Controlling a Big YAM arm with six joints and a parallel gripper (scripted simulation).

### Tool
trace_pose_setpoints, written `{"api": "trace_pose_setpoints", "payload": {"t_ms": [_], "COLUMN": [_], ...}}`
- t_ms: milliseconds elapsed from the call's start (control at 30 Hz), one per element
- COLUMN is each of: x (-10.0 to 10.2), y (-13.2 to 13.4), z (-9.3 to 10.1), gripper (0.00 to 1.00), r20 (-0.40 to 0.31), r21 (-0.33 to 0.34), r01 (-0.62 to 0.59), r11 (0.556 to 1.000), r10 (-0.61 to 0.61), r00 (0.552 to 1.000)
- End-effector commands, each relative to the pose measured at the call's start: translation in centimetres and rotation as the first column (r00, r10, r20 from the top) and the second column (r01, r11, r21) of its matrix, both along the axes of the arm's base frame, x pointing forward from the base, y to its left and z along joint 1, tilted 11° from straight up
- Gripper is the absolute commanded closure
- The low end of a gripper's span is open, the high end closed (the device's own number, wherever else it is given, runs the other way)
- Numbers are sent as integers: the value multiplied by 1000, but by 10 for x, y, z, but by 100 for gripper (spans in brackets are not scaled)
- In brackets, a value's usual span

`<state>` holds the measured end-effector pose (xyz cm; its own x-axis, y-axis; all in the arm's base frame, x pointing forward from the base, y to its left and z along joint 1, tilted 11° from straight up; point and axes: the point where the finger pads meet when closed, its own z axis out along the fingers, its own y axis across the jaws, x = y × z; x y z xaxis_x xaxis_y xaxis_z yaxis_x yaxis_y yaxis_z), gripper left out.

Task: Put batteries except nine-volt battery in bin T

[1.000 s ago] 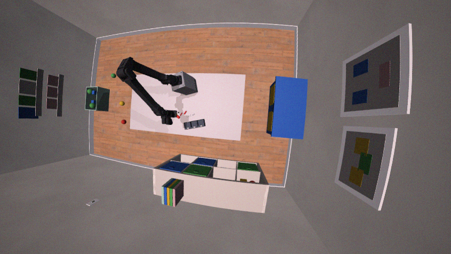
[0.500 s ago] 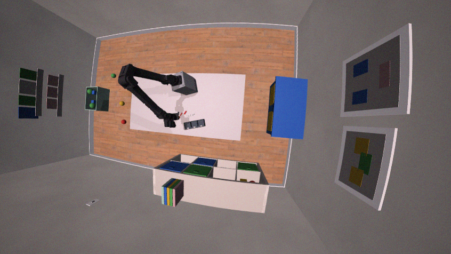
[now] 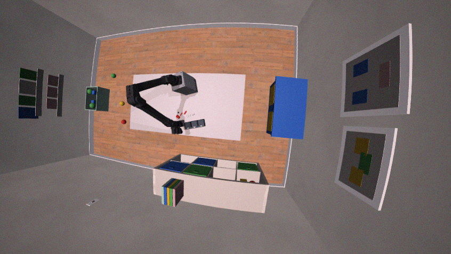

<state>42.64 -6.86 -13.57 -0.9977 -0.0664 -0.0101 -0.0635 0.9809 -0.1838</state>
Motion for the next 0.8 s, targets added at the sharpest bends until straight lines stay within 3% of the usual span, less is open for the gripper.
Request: {"api": "trace_pose_setpoints", "payload": {"t_ms": [0, 133, 167, 200, 267, 333, 367, 533, 767], "x": [40, 52, 49, 31, 41, 41, 60, 46, 46], "y": [5, -2, -1, 0, -1, -1, -2, 0, 0], "z": [-19, -35, -35, -41, -23, -23, -16, -28, -28], "gripper": [91, 91, 91, 91, 91, 91, 91, 91, 91], "r20": [36, 37, 26, -8, 31, 31, 62, 29, 29], "r21": [-4, -4, -3, 0, -3, -3, -6, -2, -2], "r01": [-25, -4, -4, -4, -4, -4, -4, -7, -7], "r11": [1000, 1000, 1000, 1000, 1000, 1000, 1000, 1000, 1000], "r10": [25, 4, 4, 4, 4, 4, 4, 7, 7], "r00": [999, 999, 1000, 1000, 1000, 1000, 998, 1000, 1000]}}
